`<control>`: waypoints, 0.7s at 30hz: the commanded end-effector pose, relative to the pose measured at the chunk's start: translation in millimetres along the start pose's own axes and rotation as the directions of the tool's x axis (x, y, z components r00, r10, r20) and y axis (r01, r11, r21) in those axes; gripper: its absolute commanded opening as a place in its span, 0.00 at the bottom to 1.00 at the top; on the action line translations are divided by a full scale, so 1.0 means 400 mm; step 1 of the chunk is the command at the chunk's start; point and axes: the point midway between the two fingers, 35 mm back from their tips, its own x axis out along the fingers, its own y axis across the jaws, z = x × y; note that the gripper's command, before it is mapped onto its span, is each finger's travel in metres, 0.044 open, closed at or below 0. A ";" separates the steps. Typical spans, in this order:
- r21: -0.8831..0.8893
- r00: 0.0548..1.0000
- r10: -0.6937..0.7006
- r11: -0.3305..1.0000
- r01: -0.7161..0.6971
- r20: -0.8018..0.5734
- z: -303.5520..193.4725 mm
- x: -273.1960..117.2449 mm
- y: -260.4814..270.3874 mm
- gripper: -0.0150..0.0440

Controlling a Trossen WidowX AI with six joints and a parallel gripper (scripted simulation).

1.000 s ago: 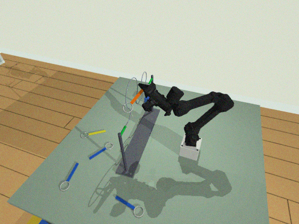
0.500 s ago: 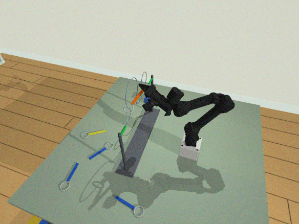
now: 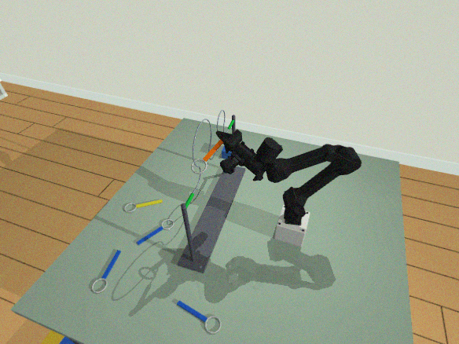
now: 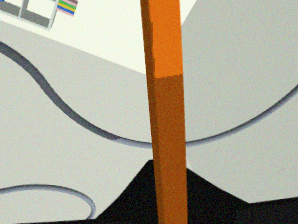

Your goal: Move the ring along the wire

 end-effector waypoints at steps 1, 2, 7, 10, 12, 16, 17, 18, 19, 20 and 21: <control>0.061 0.998 0.043 0.997 -0.040 -0.049 0.006 -0.021 0.037 0.00; 0.072 0.997 0.050 0.996 -0.046 -0.061 0.006 -0.026 0.042 0.00; 0.119 0.995 0.078 0.990 -0.070 -0.068 0.009 -0.031 0.063 0.00; 0.174 0.991 0.111 0.980 -0.097 -0.070 0.013 -0.037 0.087 0.00; 0.211 0.989 0.132 0.971 -0.115 -0.071 0.015 -0.040 0.102 0.00; 0.271 0.983 0.168 0.952 -0.143 -0.071 0.022 -0.047 0.127 0.00; 0.291 0.981 0.180 0.944 -0.153 -0.070 0.025 -0.050 0.136 0.00; 0.307 0.979 0.190 0.938 -0.160 -0.069 0.027 -0.052 0.143 0.00; 0.323 0.978 0.199 0.932 -0.167 -0.068 0.029 -0.054 0.149 0.00; 0.340 0.975 0.209 0.924 -0.175 -0.067 0.032 -0.056 0.156 0.00; 0.358 0.973 0.221 0.915 -0.184 -0.066 0.035 -0.059 0.163 0.00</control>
